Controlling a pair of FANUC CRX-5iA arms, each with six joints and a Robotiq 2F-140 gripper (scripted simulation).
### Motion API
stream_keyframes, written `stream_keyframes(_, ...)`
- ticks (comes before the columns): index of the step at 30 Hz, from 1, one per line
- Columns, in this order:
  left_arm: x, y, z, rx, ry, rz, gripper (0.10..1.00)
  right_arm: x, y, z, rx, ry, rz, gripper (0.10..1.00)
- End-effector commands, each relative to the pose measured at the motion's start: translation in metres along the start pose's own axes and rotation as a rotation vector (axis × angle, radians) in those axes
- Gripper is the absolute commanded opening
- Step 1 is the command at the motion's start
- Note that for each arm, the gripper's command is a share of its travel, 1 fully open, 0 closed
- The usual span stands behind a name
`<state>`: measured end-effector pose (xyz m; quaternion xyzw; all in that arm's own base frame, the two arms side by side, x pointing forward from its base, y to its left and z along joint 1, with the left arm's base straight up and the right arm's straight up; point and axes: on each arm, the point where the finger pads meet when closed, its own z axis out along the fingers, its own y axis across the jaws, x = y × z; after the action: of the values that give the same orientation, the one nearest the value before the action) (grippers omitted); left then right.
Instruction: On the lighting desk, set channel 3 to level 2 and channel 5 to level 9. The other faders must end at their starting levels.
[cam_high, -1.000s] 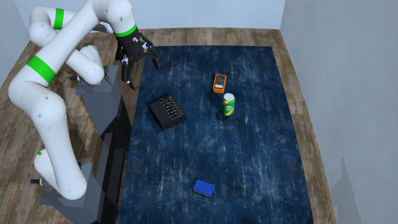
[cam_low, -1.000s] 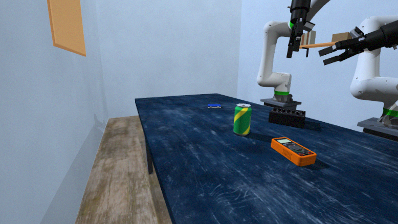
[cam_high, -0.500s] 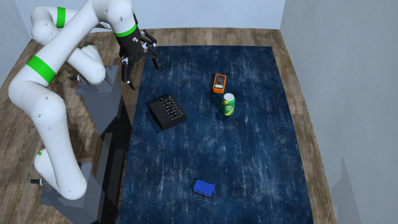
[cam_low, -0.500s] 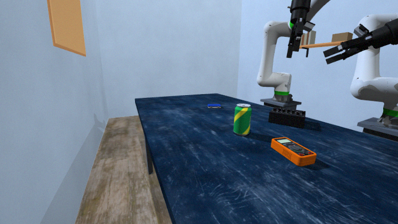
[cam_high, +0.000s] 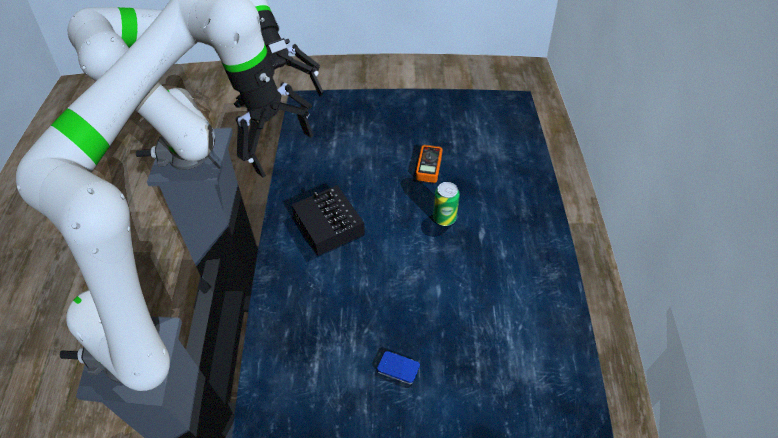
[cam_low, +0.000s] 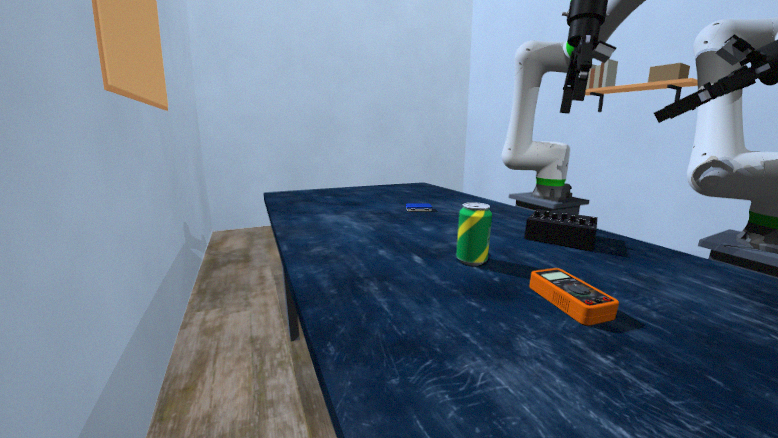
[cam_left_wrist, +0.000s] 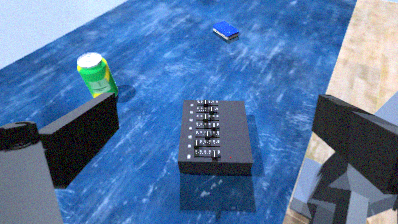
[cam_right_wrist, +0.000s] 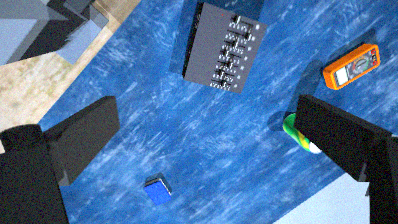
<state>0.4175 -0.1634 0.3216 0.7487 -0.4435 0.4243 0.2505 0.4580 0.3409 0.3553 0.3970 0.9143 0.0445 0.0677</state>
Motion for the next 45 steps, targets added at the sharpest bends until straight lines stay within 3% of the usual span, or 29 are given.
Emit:
stream_keyframes(1,-0.016,-0.029,-0.022,0.039,-0.055,-0.103,1.0,0.0,0.0,-0.001,-0.002,0.0,0.0,1.0)
stream_keyframes(6,-0.042,-0.064,-0.054,0.103,-0.121,-0.25,1.0,0.0,0.0,-0.001,-0.002,0.0,0.0,1.0)
stream_keyframes(8,-0.042,-0.064,-0.054,0.103,-0.121,-0.25,1.0,0.0,0.0,-0.001,-0.002,0.0,0.0,1.0)
stream_keyframes(14,-0.081,-0.104,-0.104,0.199,-0.2,-0.456,1.0,0.0,0.0,-0.001,-0.002,0.0,0.0,1.0)
stream_keyframes(23,-0.152,-0.146,-0.197,0.379,-0.305,-0.813,1.0,0.0,0.0,-0.001,-0.002,0.0,0.0,1.0)
stream_keyframes(25,-0.152,-0.146,-0.197,0.379,-0.305,-0.813,1.0,0.0,0.0,-0.001,-0.002,0.0,0.0,1.0)
stream_keyframes(29,-0.194,-0.157,-0.254,0.471,-0.341,-0.983,1.0,0.0,0.0,-0.001,-0.002,0.0,0.0,1.0)
stream_keyframes(40,-0.278,-0.145,-0.374,0.739,-0.401,-1.451,1.0,0.0,0.0,-0.001,-0.002,0.0,0.0,1.0)
stream_keyframes(42,-0.278,-0.145,-0.374,0.739,-0.401,-1.451,1.0,0.0,0.0,-0.001,-0.002,0.0,0.0,1.0)
stream_keyframes(43,-0.299,-0.138,-0.406,0.764,-0.403,-1.491,1.0,0.0,0.0,-0.001,-0.002,0.0,0.0,1.0)
stream_keyframes(45,-0.311,-0.131,-0.423,0.812,-0.407,-1.57,1.0,0.0,0.0,-0.001,-0.002,0.0,0.0,1.0)
